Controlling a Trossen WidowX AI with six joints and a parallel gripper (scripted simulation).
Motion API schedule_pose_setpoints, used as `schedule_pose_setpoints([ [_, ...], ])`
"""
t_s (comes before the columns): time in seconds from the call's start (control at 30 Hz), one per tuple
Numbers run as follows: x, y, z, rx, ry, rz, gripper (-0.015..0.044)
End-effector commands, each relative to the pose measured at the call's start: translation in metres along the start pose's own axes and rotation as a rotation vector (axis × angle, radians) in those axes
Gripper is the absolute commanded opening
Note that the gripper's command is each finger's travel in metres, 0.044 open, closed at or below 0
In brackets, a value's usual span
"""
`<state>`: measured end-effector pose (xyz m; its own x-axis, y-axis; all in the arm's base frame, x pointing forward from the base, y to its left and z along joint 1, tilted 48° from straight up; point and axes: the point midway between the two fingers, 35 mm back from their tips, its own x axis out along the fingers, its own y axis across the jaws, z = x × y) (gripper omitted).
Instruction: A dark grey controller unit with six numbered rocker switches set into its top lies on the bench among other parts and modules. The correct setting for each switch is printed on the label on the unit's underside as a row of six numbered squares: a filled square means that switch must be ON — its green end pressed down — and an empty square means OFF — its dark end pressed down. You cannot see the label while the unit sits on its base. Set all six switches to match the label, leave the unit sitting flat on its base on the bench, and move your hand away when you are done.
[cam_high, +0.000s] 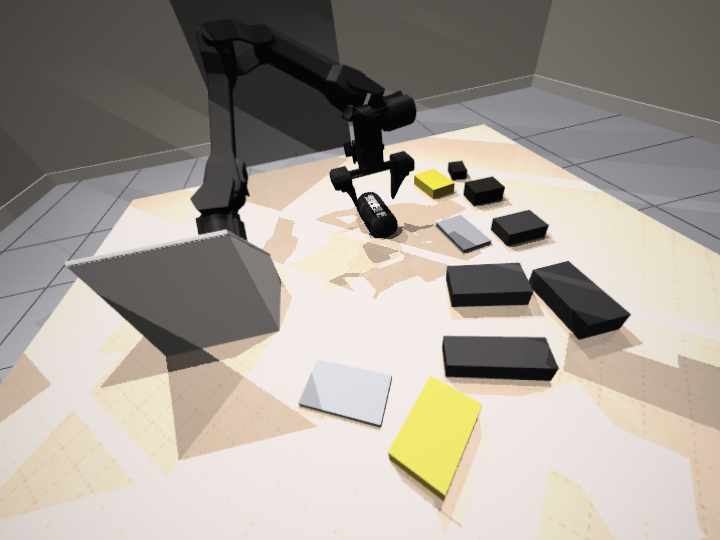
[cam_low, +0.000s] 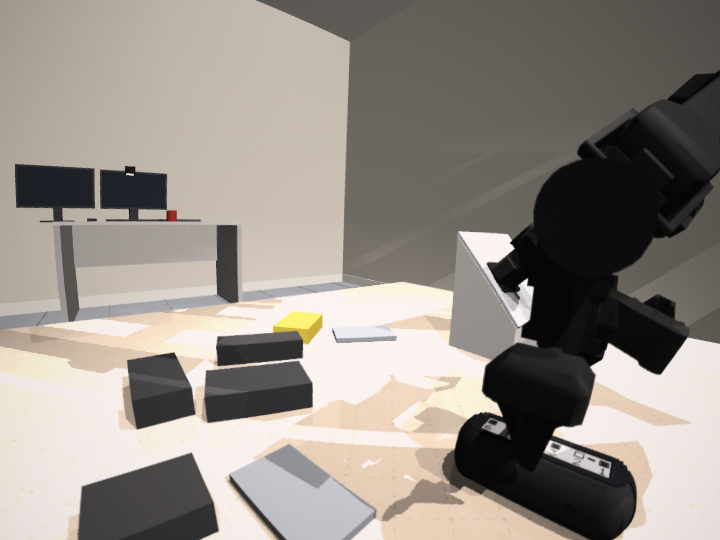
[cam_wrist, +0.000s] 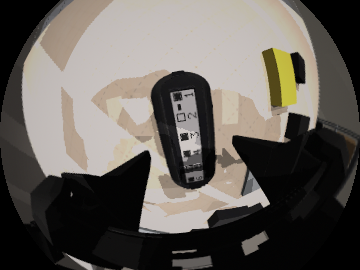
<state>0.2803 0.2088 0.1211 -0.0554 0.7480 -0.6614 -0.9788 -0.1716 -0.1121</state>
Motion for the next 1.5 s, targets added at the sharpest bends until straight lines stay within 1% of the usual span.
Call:
schedule_pose_setpoints([
  [0.0, -0.001, 0.002, -0.002, -0.010, -0.009, 0.009, 0.0440],
  [0.4, -0.001, 0.002, -0.002, -0.010, -0.009, 0.009, 0.0440],
  [0.47, -0.001, 0.002, -0.002, 0.002, -0.009, 0.010, 0.0387],
  [0.53, -0.002, 0.002, -0.001, 0.095, -0.005, 0.016, 0.0335],
  [0.97, -0.007, -0.005, 0.002, 1.005, 0.053, 0.062, 0.0000],
  [1.47, -0.014, -0.010, 0.005, 2.050, 0.175, 0.058, 0.0000],
])
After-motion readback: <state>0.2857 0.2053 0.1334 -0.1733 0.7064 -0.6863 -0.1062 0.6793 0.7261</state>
